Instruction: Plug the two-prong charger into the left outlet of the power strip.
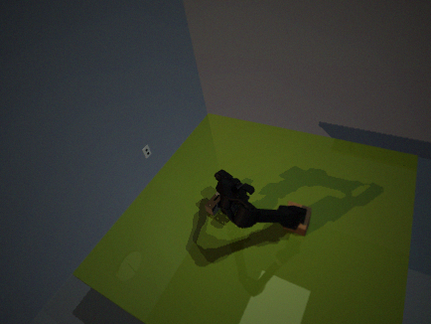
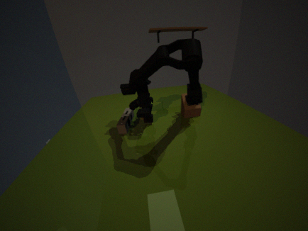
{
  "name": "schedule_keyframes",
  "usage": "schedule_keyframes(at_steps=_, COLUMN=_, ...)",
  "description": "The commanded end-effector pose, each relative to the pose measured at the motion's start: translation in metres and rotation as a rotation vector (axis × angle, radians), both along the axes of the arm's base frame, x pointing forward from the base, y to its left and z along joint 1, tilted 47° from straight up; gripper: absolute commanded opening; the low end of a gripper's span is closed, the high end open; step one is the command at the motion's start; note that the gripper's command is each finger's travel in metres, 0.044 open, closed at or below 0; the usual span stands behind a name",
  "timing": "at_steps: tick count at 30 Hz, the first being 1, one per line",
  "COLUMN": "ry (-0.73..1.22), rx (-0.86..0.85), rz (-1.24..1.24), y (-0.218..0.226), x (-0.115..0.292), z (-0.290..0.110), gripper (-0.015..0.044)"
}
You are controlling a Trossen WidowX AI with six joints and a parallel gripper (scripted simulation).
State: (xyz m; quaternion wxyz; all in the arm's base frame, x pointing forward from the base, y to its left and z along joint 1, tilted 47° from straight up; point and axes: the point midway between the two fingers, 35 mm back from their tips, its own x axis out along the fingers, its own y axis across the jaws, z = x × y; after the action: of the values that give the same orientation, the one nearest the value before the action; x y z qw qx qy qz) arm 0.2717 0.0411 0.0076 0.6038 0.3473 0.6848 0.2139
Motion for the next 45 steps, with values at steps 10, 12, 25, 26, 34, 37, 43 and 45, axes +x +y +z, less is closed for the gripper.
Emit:
schedule_keyframes(at_steps=10, ry=-0.031, rx=0.006, rz=0.016, y=0.009, x=0.014, z=0.006, gripper=0.0000)
schedule_keyframes(at_steps=12, ry=-0.032, rx=0.006, rz=0.016, y=0.009, x=0.016, z=0.006, gripper=0.0000)
schedule_keyframes(at_steps=25, ry=-0.036, rx=0.007, rz=0.020, y=0.009, x=0.030, z=0.006, gripper=0.0000)
schedule_keyframes(at_steps=26, ry=-0.037, rx=0.007, rz=0.020, y=0.009, x=0.032, z=0.006, gripper=0.0000)
schedule_keyframes(at_steps=34, ry=-0.039, rx=0.007, rz=0.023, y=0.009, x=0.040, z=0.005, gripper=0.0000)
schedule_keyframes(at_steps=37, ry=-0.041, rx=0.008, rz=0.024, y=0.009, x=0.044, z=0.005, gripper=0.0000)
schedule_keyframes(at_steps=43, ry=-0.043, rx=0.008, rz=0.025, y=0.009, x=0.050, z=0.005, gripper=0.0000)
schedule_keyframes(at_steps=45, ry=-0.043, rx=0.008, rz=0.026, y=0.009, x=0.053, z=0.005, gripper=0.0000)
